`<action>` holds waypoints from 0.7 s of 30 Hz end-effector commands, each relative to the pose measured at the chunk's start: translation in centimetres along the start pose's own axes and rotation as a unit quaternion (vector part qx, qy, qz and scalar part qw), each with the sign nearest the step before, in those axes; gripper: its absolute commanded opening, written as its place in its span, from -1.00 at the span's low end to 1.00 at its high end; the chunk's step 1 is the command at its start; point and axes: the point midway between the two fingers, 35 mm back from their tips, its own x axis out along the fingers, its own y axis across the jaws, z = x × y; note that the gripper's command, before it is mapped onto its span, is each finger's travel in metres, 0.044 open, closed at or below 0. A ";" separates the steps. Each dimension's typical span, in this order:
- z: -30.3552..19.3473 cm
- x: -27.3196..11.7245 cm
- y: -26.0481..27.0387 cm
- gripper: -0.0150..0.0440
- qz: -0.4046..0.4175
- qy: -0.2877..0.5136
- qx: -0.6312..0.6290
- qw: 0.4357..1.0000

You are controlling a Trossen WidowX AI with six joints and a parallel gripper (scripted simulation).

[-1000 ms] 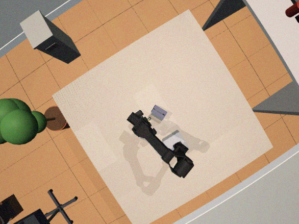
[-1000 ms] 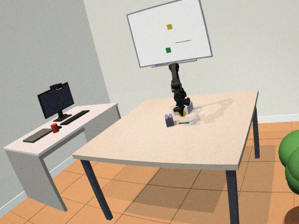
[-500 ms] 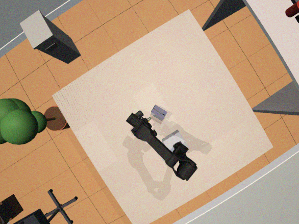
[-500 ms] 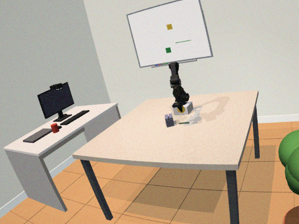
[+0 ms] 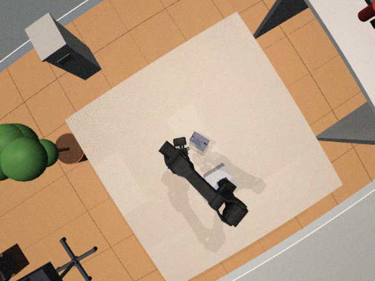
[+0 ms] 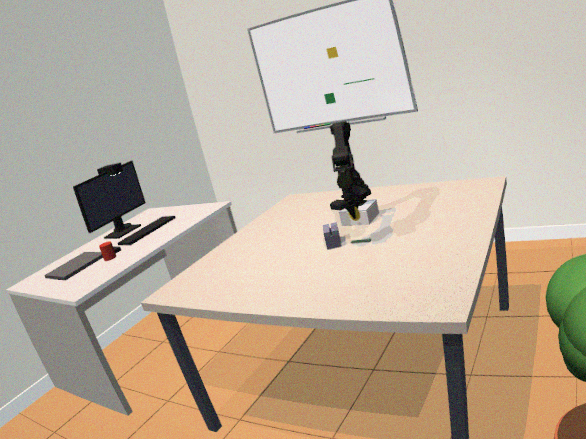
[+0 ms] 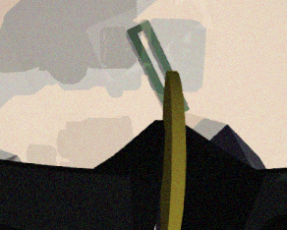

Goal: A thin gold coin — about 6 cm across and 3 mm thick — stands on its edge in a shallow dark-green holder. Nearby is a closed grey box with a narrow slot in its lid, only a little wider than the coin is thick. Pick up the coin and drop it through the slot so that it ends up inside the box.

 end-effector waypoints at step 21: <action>-0.7 -0.1 -0.4 -0.49 -0.002 0.001 0.353 0.936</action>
